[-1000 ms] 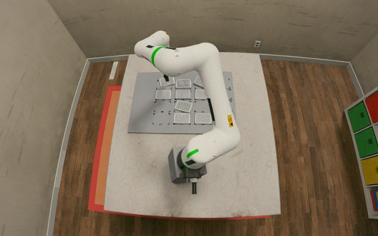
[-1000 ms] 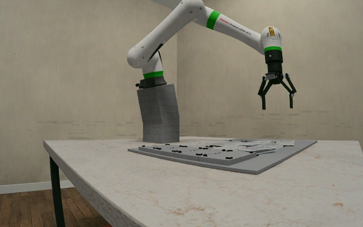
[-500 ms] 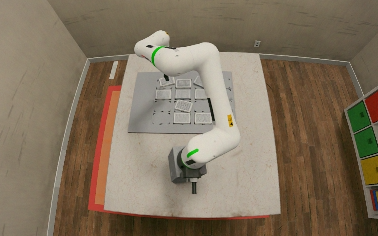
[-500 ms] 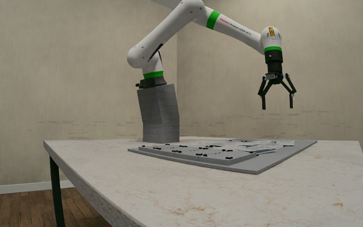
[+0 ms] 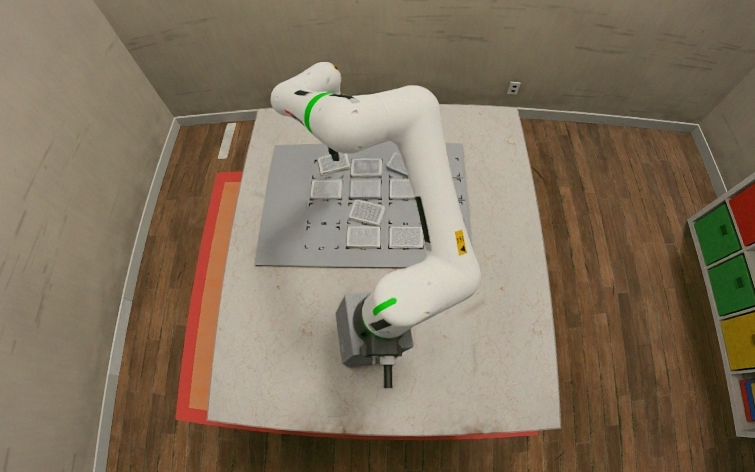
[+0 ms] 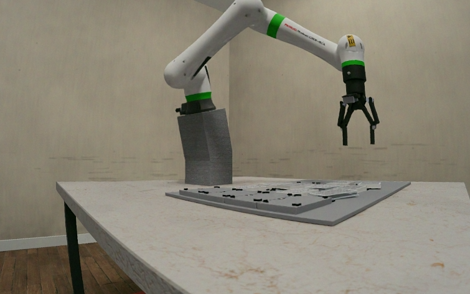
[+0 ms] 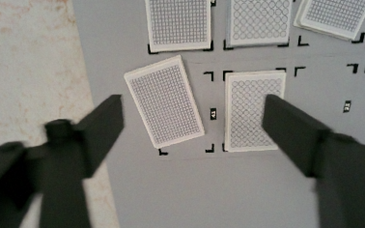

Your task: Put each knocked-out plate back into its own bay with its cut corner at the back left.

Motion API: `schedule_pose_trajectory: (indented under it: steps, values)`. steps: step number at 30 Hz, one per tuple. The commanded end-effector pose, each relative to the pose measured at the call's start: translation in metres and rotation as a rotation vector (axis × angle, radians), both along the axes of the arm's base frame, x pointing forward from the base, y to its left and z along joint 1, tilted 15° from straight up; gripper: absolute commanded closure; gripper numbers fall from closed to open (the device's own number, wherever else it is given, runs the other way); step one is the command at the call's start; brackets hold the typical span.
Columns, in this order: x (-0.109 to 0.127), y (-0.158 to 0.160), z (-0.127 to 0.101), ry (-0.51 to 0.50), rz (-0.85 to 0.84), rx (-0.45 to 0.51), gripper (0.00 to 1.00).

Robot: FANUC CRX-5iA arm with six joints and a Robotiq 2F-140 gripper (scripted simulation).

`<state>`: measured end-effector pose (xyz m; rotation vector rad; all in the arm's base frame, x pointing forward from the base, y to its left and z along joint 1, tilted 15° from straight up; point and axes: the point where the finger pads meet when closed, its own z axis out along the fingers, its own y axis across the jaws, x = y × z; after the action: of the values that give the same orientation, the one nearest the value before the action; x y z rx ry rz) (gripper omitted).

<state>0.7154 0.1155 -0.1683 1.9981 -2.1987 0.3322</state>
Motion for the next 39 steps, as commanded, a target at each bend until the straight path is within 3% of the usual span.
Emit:
schedule_pose_trajectory:
  steps: [1,11,39]
  values:
    - [0.002,-0.008,0.001,-0.023,-0.067,0.003,0.3]
    - [0.003,-0.047,-0.005,-0.108,-0.376,0.015,0.3]
    - [0.007,-0.142,-0.017,-0.108,-0.376,0.015,0.3]
